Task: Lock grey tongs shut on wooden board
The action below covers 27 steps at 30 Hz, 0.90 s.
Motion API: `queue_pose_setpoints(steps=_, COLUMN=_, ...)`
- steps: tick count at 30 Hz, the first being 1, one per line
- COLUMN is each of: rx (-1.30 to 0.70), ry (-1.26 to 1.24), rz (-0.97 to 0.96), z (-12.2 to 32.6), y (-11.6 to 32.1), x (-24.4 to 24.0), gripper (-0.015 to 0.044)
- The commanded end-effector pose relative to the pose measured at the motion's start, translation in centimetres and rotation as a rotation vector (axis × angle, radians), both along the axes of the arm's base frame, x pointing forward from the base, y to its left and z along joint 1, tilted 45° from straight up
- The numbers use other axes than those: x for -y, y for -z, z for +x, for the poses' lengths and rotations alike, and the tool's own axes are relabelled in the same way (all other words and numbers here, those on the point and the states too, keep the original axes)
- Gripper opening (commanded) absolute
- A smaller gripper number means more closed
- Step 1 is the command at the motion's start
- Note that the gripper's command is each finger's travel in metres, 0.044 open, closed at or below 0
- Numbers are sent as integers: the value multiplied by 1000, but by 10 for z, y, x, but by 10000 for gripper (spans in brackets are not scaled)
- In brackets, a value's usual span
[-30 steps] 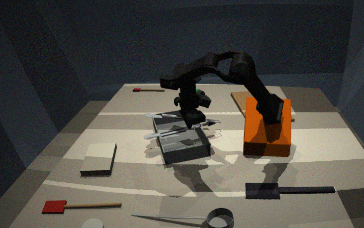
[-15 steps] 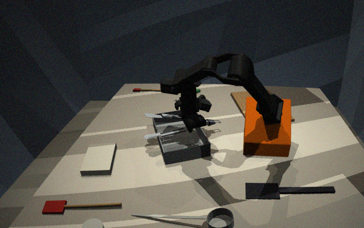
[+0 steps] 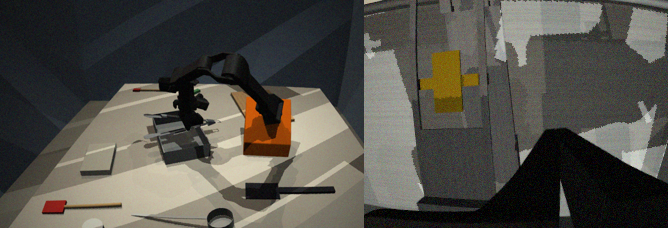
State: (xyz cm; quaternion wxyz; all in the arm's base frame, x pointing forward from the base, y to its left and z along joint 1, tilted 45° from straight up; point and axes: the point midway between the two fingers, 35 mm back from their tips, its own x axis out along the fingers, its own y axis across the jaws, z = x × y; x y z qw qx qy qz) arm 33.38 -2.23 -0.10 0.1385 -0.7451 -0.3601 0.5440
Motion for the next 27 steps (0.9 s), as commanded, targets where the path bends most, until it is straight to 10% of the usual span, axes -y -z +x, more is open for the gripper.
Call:
queue_pose_setpoints(steps=1, rx=4, ry=0, rz=-5, z=3, y=3, x=6, gripper=-150)
queue_pose_setpoints(steps=27, rx=6, ry=0, rz=-6, z=19, y=28, x=36, gripper=-150)
